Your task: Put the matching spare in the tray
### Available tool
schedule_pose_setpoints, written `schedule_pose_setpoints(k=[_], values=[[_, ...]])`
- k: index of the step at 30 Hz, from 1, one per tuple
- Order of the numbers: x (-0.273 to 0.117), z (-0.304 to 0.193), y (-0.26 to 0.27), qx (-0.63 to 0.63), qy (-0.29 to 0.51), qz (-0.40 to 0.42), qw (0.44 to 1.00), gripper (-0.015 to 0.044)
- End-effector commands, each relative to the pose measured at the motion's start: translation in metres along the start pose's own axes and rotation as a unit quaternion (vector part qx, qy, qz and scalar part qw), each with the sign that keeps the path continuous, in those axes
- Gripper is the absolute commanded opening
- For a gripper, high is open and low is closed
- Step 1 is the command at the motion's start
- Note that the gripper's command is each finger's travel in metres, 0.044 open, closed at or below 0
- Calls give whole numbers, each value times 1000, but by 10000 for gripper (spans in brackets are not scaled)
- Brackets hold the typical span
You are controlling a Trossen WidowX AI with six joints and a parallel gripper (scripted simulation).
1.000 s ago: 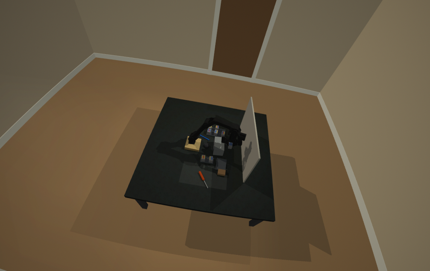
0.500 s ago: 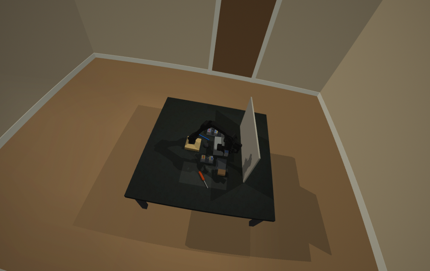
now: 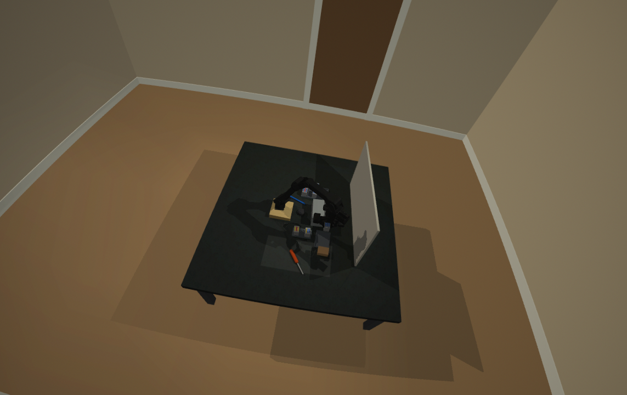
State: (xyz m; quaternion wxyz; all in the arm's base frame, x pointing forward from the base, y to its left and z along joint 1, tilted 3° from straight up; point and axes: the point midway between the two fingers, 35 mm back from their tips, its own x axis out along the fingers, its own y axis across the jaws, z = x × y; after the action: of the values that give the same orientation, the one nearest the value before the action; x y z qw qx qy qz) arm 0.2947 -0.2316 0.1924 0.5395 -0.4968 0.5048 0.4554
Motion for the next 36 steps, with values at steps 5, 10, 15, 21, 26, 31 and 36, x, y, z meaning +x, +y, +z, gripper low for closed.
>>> schedule_pose_setpoints(k=[5,10,15,21,26,31,36], values=[[7,-1,-1,-2,-2,-1,1000,0],[10,-1,-2,-2,-2,-1,1000,0],[14,-2,-3,-2,-2,-2,1000,0],[18,-2,-4,-2,-2,-2,1000,0],[22,-3,-4,-2,-2,-2,1000,0],[26,-3,-5,-2,-2,-2,1000,0],[29,-3,-5,-2,-2,-2,1000,0]])
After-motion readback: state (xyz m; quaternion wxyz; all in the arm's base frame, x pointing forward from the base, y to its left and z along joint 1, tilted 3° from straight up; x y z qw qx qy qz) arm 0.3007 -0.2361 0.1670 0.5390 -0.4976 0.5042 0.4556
